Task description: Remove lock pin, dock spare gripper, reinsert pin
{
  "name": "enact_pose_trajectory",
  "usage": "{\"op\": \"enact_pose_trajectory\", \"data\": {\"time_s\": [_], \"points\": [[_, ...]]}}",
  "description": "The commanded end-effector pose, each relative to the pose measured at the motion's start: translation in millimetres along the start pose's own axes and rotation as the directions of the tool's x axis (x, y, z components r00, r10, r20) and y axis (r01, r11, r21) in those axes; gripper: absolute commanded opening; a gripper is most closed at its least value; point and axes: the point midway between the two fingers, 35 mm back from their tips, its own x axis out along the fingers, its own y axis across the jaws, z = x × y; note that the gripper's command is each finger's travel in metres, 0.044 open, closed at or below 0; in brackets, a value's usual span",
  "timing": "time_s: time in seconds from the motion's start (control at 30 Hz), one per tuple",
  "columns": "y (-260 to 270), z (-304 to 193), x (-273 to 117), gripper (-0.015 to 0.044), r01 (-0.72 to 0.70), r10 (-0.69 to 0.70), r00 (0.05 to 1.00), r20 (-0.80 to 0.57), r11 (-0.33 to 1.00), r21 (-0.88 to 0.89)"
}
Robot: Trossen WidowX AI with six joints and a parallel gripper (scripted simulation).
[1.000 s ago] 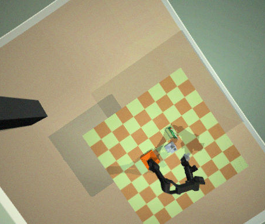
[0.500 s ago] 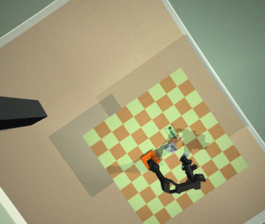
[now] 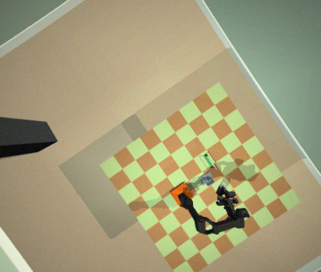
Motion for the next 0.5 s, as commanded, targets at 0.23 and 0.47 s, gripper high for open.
{"op": "enact_pose_trajectory", "data": {"time_s": [0.23, 0.47], "points": [[16, -14, 0, 0.0000, 0.025, -0.012, 0.999, -0.052, 0.969, 0.245], [24, -25, 1, 0.0000, 0.058, -0.025, 0.996, -0.089, 0.916, 0.396]]}}
